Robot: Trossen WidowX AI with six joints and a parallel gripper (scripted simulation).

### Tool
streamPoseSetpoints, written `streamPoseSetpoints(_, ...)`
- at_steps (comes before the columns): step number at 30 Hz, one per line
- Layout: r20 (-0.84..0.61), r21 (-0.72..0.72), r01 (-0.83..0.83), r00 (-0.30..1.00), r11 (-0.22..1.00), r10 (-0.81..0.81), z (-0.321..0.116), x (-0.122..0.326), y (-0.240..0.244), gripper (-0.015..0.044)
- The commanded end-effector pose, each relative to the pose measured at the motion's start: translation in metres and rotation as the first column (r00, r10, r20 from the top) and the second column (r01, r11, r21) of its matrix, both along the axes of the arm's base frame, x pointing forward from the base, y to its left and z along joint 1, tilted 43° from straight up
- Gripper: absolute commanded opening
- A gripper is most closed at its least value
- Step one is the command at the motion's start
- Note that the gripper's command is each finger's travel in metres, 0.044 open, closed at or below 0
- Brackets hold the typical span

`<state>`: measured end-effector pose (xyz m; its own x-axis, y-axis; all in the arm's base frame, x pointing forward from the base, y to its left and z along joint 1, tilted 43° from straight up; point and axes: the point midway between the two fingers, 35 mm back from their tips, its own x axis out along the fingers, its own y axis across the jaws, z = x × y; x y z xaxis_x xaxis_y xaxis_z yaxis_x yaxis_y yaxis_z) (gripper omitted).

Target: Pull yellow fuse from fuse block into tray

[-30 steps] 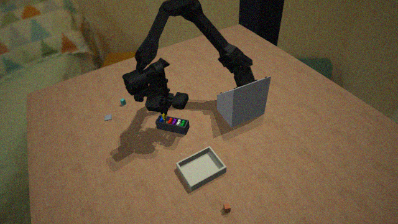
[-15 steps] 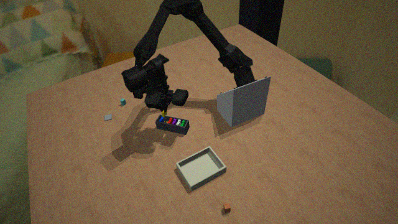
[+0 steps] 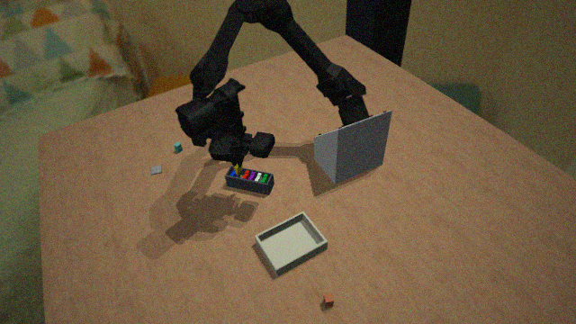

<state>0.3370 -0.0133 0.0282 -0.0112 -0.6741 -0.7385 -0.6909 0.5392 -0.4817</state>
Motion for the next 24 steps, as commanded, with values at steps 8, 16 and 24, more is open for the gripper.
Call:
streamPoseSetpoints(8,-0.003,0.019,0.0,1.0,1.0,0.0,-0.045,0.005,0.055,0.0)
streamPoseSetpoints(16,-0.004,0.021,0.001,1.0,1.0,-0.001,-0.082,-0.001,0.096,0.0)
streamPoseSetpoints(24,-0.004,0.013,0.005,1.0,1.0,-0.005,-0.12,-0.016,0.133,0.0)
